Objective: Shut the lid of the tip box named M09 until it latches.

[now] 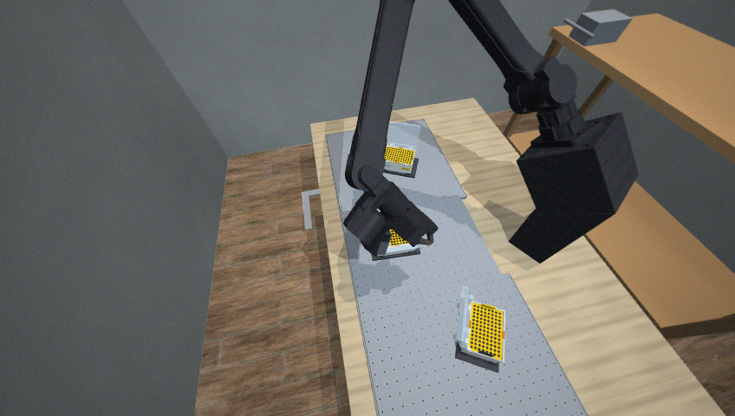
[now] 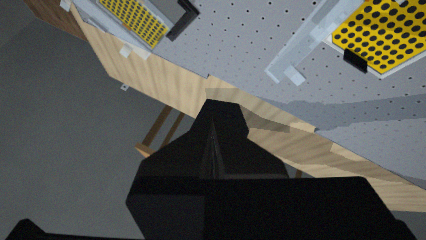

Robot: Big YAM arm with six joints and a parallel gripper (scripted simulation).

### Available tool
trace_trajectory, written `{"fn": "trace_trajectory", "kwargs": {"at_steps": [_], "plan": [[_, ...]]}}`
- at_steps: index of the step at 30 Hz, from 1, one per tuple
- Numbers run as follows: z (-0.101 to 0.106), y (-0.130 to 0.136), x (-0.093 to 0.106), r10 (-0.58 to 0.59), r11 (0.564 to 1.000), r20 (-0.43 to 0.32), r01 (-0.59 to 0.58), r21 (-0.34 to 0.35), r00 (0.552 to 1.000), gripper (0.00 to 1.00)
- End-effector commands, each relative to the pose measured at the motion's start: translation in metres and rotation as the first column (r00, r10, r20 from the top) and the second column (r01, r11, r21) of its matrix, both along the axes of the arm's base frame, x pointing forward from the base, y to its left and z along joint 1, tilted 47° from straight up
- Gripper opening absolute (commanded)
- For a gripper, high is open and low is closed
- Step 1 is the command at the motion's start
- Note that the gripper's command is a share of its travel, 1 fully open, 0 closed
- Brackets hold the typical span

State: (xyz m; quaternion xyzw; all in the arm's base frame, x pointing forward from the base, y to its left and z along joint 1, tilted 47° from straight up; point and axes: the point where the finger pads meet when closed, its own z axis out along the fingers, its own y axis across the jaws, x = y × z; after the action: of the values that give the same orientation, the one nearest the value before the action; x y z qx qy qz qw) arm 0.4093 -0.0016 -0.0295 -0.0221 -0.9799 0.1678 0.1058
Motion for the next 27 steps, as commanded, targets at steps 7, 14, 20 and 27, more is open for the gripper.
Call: {"fn": "trace_trajectory", "kwargs": {"at_steps": [7,14,20,27], "plan": [[-0.023,0.041,-0.007,0.077,0.996,-0.094,-0.081,-0.043,0.993,0.0],[-0.039,0.067,-0.003,0.148,0.983,-0.151,-0.162,-0.085,0.977,0.0],[-0.054,0.086,-0.01,0.216,0.959,-0.225,-0.249,-0.131,0.95,0.0],[-0.076,0.112,-0.021,0.277,0.926,-0.297,-0.336,-0.171,0.914,0.0]]}}
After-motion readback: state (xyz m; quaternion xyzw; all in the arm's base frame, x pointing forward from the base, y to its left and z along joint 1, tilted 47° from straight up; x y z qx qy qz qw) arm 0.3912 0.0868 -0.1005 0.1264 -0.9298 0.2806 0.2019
